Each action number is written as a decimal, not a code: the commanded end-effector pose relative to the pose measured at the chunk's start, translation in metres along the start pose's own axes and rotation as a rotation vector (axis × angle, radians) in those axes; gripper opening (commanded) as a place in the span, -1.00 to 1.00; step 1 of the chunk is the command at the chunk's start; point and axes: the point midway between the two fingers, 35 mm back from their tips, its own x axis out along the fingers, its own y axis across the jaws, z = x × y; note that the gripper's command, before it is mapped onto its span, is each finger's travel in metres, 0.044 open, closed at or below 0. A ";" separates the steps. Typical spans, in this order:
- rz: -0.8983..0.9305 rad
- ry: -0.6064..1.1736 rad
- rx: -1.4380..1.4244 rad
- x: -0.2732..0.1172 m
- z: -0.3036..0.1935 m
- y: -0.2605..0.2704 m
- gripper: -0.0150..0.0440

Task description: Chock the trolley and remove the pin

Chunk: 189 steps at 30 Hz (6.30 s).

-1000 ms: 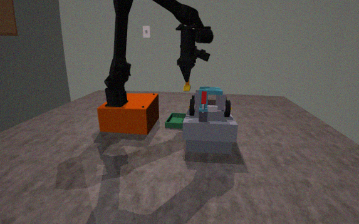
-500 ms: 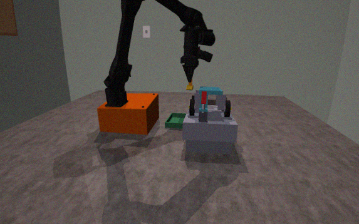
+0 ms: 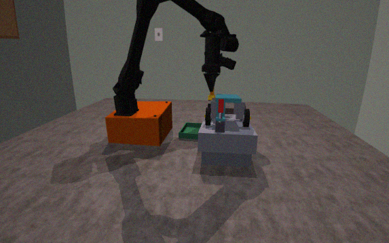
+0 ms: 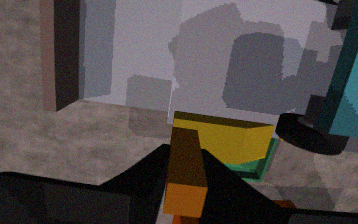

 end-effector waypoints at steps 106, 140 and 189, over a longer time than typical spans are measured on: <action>0.003 -0.016 0.005 -0.008 0.015 -0.039 0.24; -0.153 0.048 -1.109 -0.025 0.046 -0.189 0.15; -0.172 0.168 -1.570 0.000 0.039 -0.253 0.15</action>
